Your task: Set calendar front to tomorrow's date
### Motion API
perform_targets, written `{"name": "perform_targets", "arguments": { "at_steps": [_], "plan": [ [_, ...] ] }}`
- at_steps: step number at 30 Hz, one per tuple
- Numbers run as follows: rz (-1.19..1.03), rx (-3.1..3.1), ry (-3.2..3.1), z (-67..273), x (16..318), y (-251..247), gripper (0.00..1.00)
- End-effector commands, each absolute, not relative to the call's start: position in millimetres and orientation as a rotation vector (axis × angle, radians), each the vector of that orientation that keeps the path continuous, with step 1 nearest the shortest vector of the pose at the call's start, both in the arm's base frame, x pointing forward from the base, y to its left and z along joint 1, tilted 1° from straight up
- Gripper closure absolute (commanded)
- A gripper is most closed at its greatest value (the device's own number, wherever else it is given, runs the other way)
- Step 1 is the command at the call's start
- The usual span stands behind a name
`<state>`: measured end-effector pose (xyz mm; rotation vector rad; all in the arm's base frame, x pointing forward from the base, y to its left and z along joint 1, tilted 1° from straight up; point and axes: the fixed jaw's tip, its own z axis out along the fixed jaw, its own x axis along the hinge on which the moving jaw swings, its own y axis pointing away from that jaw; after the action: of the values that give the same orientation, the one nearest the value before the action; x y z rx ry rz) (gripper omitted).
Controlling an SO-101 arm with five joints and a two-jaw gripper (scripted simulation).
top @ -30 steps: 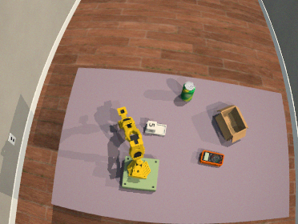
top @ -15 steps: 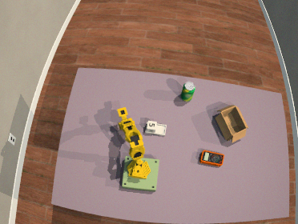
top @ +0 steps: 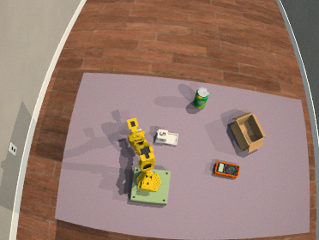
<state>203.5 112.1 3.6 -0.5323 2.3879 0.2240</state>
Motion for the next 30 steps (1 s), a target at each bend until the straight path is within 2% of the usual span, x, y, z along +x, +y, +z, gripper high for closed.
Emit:
{"name": "perform_targets", "arguments": {
  "at_steps": [1, 30],
  "plan": [
    [0.248, -0.495, 2.308, 10.2, 205.9, 111.7, 1.00],
    [0.284, -0.458, 2.134, 3.9, 213.1, 114.3, 1.00]
  ]
}}
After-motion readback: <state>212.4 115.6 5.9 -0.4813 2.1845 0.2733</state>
